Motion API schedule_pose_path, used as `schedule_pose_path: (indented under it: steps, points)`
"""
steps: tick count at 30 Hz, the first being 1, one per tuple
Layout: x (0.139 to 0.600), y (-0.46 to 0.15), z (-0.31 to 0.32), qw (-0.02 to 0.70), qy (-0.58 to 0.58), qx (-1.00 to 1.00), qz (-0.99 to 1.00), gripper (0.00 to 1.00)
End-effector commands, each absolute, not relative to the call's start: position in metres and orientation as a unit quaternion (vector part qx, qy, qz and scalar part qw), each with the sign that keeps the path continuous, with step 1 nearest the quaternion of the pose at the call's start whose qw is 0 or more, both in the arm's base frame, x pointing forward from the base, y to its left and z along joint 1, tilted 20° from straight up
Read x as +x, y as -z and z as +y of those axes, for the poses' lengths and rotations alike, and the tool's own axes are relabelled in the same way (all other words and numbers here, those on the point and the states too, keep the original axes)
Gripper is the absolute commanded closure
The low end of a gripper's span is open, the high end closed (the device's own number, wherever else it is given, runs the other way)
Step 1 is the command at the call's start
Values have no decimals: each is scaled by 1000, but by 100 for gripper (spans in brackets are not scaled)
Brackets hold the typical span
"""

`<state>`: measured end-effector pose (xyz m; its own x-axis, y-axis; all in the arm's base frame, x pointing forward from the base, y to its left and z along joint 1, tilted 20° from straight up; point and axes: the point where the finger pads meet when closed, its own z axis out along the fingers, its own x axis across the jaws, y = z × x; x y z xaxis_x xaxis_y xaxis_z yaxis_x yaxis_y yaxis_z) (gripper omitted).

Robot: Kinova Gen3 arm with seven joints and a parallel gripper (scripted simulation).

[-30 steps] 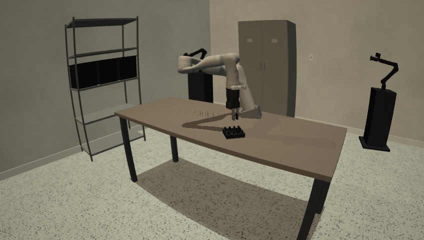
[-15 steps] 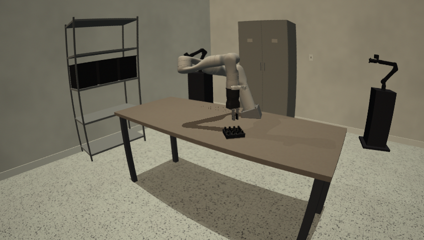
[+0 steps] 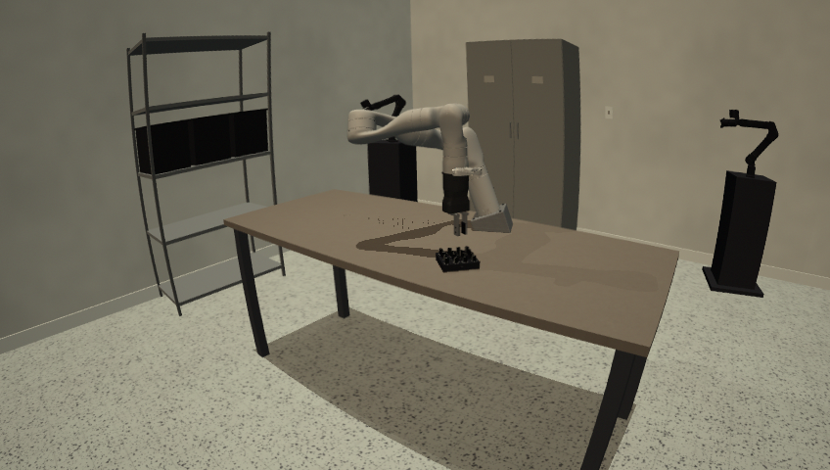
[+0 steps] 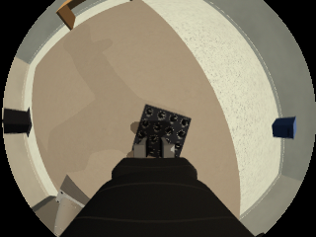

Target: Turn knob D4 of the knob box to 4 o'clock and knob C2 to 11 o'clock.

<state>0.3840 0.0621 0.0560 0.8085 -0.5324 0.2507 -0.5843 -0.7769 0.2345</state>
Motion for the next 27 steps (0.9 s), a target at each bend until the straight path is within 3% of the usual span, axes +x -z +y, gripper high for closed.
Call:
schedule_pose_path:
  steps: [1, 27]
  points:
    - [384, -57, 62, 152, -86, 939, -297, 54]
    - [385, -45, 59, 152, -86, 939, -297, 54]
